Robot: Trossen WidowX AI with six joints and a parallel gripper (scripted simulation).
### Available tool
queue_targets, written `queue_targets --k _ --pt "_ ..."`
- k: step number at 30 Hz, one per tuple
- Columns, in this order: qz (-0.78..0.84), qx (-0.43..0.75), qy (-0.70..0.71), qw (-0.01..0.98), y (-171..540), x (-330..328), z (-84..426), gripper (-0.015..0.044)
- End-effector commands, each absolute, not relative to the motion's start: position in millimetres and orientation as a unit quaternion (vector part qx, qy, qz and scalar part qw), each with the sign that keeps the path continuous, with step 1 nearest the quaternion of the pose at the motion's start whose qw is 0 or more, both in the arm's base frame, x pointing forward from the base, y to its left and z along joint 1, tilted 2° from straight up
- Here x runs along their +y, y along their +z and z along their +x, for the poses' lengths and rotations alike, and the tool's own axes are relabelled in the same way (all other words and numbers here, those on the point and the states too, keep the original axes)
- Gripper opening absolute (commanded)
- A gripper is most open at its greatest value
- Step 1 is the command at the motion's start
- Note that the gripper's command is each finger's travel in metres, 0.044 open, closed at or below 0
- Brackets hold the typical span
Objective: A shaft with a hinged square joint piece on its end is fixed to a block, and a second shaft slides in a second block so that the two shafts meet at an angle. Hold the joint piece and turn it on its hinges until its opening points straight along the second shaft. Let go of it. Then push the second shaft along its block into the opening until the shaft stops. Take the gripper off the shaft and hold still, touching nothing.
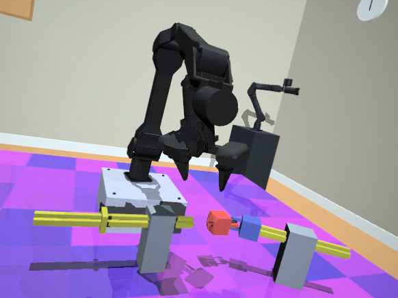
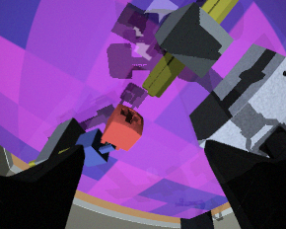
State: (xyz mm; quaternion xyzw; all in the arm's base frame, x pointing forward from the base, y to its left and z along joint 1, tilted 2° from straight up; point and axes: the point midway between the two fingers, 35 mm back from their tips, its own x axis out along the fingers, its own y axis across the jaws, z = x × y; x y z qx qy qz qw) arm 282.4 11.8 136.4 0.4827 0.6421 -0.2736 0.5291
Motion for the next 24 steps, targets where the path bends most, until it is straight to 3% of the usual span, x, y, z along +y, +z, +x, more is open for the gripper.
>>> queue_targets --k 1,14,24 --pt "0.53 0.626 -0.297 0.489 131.4 4.9 280.7 0.044" --pt "0.666 0.556 -0.361 0.343 118.8 -18.3 275.2 0.044" --pt "0.672 0.552 -0.363 0.334 118.3 -19.4 274.9 0.044"
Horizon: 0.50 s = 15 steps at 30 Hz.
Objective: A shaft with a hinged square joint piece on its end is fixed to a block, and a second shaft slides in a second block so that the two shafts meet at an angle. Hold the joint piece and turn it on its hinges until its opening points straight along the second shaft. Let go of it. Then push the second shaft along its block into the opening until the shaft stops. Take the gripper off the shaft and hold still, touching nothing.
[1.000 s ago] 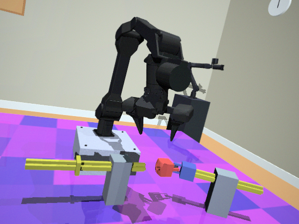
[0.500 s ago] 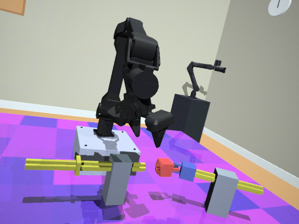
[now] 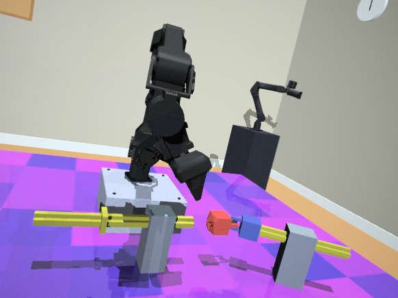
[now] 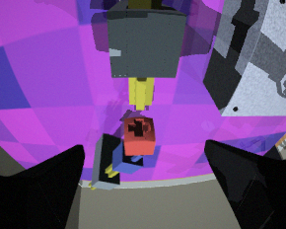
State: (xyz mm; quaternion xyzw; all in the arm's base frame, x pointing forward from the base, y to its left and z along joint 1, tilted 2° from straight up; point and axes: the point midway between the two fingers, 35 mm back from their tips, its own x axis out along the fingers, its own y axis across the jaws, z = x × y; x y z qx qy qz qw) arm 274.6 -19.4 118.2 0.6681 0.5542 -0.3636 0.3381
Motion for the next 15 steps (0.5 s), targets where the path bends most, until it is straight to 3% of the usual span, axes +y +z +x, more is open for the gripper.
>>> queue_targets --k 1,15 --pt "0.671 0.553 -0.362 0.337 118.2 -20.1 275.0 0.044" --pt "0.556 0.588 -0.284 0.515 115.2 -79.0 280.3 0.044"
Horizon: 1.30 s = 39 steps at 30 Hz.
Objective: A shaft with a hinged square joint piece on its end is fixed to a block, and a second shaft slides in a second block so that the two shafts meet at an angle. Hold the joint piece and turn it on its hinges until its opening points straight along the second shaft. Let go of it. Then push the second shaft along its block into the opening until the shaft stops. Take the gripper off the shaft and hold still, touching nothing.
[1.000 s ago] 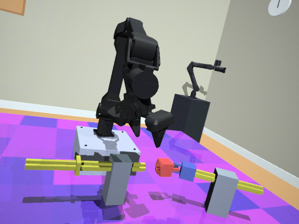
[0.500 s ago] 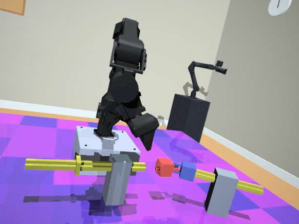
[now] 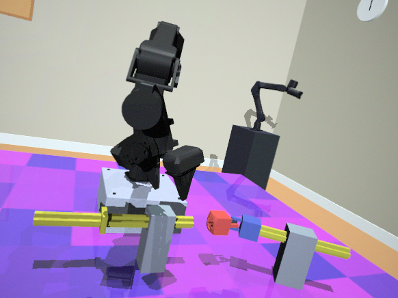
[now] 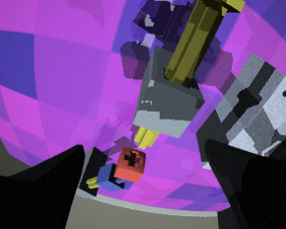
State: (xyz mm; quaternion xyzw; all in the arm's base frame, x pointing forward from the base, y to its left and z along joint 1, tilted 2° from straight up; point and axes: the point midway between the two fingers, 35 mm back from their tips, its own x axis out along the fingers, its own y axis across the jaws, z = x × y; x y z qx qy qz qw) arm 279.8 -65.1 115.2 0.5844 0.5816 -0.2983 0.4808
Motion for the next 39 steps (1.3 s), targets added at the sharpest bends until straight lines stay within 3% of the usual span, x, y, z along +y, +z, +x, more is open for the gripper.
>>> queue_targets --k 1,20,39 --pt "0.545 0.59 -0.279 0.526 115.1 -83.6 280.3 0.044" --pt "0.297 0.642 -0.169 0.686 114.5 -172.1 267.6 0.044" --pt "0.055 0.691 -0.061 0.718 117.5 -246.7 237.5 0.044"
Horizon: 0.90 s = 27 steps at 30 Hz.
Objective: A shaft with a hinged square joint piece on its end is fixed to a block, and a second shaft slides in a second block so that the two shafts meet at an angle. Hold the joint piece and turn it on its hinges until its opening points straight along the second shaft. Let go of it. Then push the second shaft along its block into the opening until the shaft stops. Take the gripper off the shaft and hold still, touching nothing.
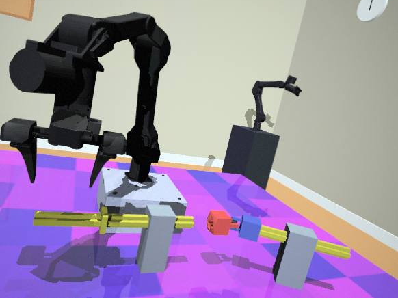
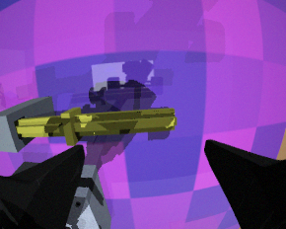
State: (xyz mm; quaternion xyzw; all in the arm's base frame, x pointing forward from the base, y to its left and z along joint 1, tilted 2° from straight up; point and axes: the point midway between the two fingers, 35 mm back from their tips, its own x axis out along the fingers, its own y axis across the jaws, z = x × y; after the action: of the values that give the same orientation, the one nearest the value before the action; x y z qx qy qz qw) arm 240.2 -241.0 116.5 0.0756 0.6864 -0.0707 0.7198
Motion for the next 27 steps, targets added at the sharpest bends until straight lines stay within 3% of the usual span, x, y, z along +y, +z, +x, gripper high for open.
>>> queue_targets --k 1,27 --pt "0.055 0.691 -0.061 0.718 117.5 -246.7 237.5 0.044" --pt "0.318 0.63 -0.318 0.633 82.6 -249.3 240.4 0.044"
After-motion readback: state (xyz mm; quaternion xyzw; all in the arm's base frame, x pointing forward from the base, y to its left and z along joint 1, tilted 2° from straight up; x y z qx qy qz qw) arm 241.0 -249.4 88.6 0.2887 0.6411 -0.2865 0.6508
